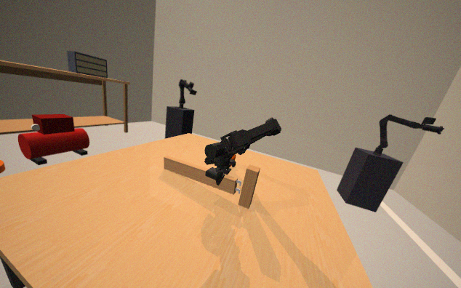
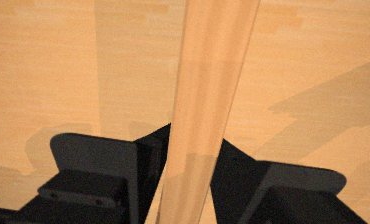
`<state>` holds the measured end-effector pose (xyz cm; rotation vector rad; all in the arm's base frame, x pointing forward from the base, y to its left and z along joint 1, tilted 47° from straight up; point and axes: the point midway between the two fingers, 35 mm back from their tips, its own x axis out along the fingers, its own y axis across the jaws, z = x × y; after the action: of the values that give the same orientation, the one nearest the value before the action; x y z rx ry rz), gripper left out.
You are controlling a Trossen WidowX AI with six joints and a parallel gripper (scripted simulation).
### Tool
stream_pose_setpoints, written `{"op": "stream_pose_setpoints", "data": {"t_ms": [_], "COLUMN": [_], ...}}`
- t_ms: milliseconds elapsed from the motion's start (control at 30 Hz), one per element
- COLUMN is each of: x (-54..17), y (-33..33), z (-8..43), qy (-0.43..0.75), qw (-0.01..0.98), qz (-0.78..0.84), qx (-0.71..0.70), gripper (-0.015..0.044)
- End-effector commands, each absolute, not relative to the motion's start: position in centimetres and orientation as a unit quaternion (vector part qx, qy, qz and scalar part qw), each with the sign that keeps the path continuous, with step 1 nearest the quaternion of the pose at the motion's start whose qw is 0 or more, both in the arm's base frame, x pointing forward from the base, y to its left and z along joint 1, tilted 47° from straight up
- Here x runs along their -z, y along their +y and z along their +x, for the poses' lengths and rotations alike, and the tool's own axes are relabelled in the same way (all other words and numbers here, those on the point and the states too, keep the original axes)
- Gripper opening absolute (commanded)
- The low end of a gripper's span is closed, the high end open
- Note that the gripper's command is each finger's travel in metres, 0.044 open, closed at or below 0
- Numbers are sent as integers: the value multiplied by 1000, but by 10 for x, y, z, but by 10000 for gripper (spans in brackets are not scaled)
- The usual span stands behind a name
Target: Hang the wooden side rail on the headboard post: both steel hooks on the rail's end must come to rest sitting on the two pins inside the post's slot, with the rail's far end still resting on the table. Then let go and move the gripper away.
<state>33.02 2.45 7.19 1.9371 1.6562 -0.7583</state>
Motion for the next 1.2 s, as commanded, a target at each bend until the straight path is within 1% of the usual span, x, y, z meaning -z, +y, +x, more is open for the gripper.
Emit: {"op": "stream_pose_setpoints", "data": {"t_ms": [0, 1167], "x": [-76, -79], "y": [23, 25], "z": [331, 332], "qy": [600, 600], "qw": [242, 242], "qz": [711, 711], "qx": [275, 275], "gripper": [0, 0]}}
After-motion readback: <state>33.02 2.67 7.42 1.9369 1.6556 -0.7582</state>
